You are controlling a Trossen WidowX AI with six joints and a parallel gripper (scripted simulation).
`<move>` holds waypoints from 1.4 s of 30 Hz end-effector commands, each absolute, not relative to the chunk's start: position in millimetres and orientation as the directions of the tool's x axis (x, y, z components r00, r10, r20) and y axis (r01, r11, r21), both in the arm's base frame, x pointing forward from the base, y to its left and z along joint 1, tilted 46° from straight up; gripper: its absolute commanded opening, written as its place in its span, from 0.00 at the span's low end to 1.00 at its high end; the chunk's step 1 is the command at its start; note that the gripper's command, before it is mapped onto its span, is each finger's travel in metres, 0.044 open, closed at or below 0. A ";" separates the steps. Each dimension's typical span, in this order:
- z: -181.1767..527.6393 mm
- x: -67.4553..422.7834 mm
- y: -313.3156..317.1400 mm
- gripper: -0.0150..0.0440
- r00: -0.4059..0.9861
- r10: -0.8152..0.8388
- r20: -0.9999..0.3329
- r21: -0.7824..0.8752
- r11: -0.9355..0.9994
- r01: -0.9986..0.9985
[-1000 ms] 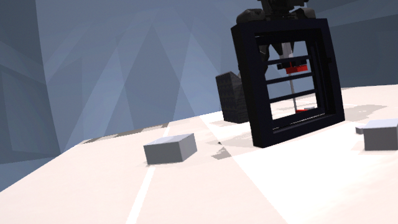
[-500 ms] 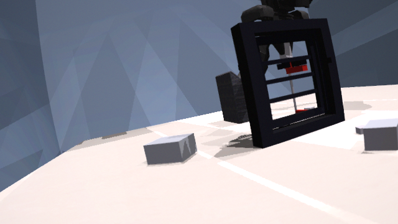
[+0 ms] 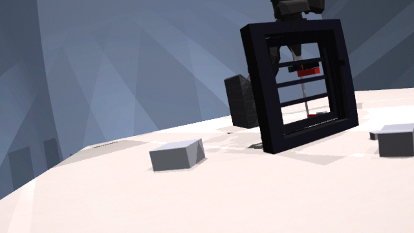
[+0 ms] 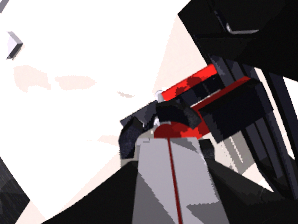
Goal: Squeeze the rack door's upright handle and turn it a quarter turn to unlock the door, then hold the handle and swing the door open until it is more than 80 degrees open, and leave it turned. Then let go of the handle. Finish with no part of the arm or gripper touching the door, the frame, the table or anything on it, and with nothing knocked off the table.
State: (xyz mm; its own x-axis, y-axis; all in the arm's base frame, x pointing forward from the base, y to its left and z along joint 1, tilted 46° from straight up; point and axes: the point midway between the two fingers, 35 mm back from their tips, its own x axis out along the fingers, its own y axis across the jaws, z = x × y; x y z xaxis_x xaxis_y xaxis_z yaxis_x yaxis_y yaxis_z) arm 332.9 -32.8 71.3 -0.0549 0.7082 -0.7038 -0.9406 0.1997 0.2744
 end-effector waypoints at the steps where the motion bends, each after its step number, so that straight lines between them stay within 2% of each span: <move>1: 69.9 332.4 -32.9 0.30 -0.058 0.706 -0.706 0.169 0.089 -0.982; 8: 69.8 332.4 -32.9 0.30 -0.058 0.706 -0.706 -0.074 -0.154 -0.985; 16: 69.8 332.4 -32.9 0.30 -0.058 0.706 -0.706 -0.317 -0.388 -0.865; 35: 69.8 332.4 -32.9 0.30 -0.058 0.706 -0.706 -0.322 -0.393 -0.861; 42: 69.8 332.4 -32.9 0.61 -0.058 0.706 -0.706 -0.322 -0.393 -0.861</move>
